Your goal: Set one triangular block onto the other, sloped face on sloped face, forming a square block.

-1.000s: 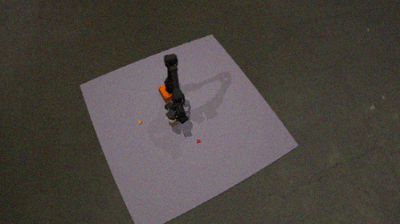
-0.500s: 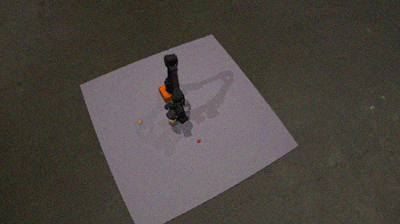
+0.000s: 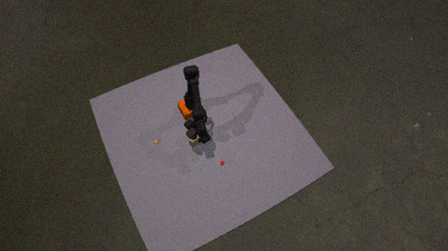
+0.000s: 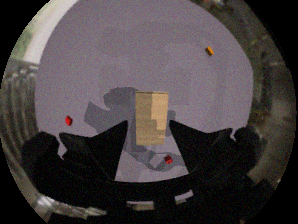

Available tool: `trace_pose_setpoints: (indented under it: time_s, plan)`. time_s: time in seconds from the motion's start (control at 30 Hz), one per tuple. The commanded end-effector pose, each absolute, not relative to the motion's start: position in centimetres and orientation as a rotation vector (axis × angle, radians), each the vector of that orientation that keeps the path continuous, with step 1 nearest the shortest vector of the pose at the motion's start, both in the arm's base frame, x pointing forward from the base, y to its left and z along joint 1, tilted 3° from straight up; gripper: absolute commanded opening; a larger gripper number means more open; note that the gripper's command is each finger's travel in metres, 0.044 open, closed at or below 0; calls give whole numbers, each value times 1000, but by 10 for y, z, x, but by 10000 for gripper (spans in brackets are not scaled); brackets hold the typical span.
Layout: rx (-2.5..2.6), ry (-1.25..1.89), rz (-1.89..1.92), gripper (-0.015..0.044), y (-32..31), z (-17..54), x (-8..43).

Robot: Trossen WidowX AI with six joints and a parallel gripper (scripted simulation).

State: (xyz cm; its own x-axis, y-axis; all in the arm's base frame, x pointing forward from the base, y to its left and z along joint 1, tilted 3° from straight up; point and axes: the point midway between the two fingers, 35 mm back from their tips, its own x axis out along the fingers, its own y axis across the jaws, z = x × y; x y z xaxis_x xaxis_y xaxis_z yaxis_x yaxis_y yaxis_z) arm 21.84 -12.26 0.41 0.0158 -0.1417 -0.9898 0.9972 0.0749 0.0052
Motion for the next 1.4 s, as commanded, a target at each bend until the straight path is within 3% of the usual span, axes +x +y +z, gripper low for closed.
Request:
trace_pose_setpoints:
  time_s: [0.0, 0.3, 0.6, 1.37]
  plan:
    - [1055, 1131, -1211, 440, -123, 4, 218]
    - [1055, 1131, -1211, 440, -122, 7, 219]
    - [1056, 1132, -1211, 440, -107, 113, 217]
    - [1052, 1144, -1209, 440, -107, 106, 217]
